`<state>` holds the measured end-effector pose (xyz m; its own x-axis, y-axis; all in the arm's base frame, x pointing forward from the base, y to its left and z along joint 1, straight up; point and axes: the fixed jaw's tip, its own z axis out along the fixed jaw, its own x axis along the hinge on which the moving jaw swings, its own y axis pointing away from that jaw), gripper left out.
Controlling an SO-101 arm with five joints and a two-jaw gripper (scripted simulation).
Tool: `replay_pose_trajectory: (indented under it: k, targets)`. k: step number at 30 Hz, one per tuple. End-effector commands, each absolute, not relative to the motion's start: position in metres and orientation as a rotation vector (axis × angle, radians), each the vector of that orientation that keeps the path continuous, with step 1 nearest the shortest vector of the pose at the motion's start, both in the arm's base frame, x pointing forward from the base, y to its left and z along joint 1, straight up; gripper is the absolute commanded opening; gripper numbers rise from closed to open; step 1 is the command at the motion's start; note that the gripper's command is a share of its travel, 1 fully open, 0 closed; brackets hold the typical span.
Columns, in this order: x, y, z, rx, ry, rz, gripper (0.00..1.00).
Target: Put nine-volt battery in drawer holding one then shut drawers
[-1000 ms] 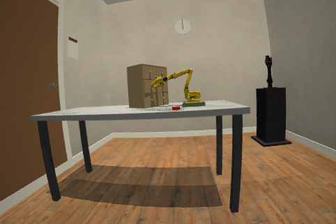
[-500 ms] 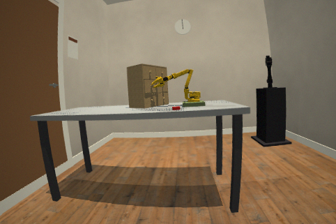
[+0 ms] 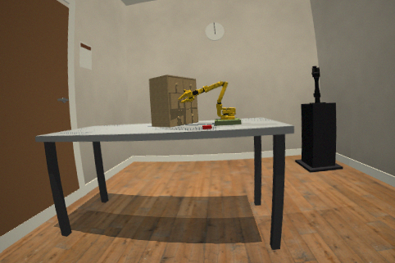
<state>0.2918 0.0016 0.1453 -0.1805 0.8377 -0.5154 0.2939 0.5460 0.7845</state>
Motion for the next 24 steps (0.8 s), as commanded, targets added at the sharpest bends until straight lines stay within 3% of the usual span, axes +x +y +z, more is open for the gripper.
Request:
replay_pose_trajectory:
  k: [1,24]
  targets:
    - [0.2876,0.0094,0.1453,0.929,1.750,0.670,0.00]
    - [0.2843,0.0112,0.1452,0.923,1.754,0.675,0.00]
